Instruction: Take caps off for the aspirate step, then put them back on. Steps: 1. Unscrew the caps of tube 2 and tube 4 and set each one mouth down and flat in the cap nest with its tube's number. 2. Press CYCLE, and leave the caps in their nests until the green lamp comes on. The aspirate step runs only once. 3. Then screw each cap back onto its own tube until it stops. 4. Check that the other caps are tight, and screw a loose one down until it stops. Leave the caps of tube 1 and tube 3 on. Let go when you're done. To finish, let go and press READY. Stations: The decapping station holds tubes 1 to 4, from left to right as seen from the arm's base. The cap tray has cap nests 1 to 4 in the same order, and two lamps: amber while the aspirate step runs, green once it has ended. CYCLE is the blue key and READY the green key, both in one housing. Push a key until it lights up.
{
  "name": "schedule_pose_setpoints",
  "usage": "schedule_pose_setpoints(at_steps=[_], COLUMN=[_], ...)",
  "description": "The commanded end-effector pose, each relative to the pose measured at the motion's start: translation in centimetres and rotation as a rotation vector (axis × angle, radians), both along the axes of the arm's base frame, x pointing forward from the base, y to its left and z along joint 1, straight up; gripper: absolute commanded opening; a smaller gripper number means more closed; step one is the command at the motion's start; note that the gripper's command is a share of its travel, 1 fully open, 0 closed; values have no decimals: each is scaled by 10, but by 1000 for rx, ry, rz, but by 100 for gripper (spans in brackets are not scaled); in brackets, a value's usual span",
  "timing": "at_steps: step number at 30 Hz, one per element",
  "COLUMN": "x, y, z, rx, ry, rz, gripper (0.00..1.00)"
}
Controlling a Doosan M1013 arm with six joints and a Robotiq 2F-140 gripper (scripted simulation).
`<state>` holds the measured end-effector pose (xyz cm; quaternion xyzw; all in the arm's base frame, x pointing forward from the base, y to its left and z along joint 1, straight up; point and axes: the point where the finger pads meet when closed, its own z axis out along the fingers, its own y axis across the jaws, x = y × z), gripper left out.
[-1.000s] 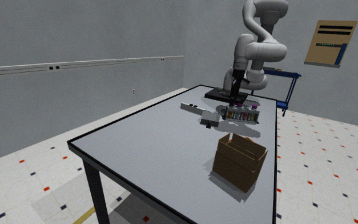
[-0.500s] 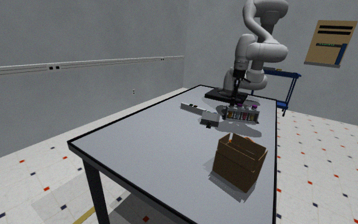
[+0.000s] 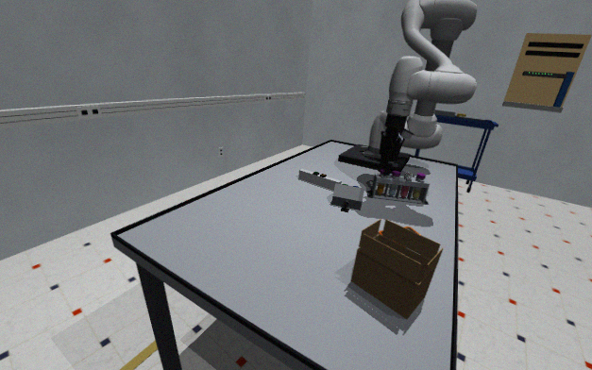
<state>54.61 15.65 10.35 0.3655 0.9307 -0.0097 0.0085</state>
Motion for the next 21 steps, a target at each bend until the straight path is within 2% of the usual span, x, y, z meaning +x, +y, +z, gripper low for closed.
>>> schedule_pose_setpoints(at_steps=[1,5,6,18,21], x=[0,0,0,0,0], y=[0,0,0,0,0], z=[1,1,1,1,1], rx=[21,21,21,21,23], ry=[9,9,9,9,6], rz=[120,120,120,120,-130], gripper=[30,30,41,41,41])
